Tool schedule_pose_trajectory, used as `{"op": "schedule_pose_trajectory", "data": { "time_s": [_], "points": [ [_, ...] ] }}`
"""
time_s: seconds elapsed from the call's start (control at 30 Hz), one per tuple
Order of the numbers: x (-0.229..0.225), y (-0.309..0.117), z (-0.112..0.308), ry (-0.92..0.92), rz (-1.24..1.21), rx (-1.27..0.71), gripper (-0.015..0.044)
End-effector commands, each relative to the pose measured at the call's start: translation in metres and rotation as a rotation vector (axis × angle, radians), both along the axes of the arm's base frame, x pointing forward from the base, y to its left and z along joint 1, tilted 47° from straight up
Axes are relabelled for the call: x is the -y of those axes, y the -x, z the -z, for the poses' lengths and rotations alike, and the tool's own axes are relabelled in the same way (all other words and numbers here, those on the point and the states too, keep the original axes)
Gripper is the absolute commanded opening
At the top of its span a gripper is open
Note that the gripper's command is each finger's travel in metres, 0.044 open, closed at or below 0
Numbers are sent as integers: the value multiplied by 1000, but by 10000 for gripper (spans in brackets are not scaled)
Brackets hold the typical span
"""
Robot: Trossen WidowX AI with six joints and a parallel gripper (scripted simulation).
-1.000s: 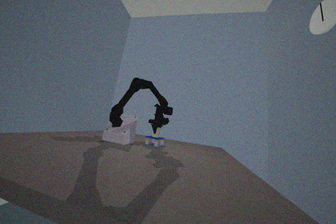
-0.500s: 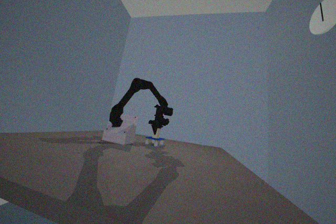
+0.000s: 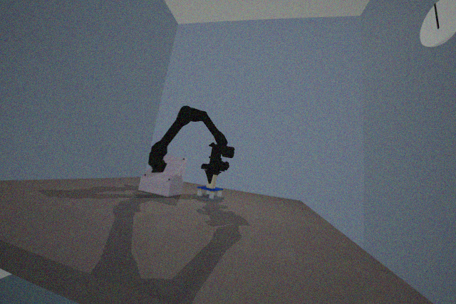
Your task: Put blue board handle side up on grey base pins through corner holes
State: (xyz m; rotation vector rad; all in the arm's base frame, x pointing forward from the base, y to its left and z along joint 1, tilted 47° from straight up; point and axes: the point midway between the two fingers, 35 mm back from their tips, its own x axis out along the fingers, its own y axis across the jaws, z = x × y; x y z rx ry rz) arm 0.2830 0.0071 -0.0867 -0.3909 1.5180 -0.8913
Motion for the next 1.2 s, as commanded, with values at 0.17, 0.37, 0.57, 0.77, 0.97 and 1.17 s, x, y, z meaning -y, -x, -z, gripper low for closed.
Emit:
{"op": "schedule_pose_trajectory", "data": {
  "time_s": [0.17,0.37,0.57,0.77,0.97,1.17],
  "points": [
    [0,0,0,0,0,1,262],
    [-1,0,-1,0,0,1,420],
    [-23,-5,-22,-2,0,0,440],
    [-29,-6,-27,-2,0,0,440],
    [-60,-10,-59,0,-6,-6,440],
    [-60,-10,-59,0,-6,-6,440]
  ]
}}
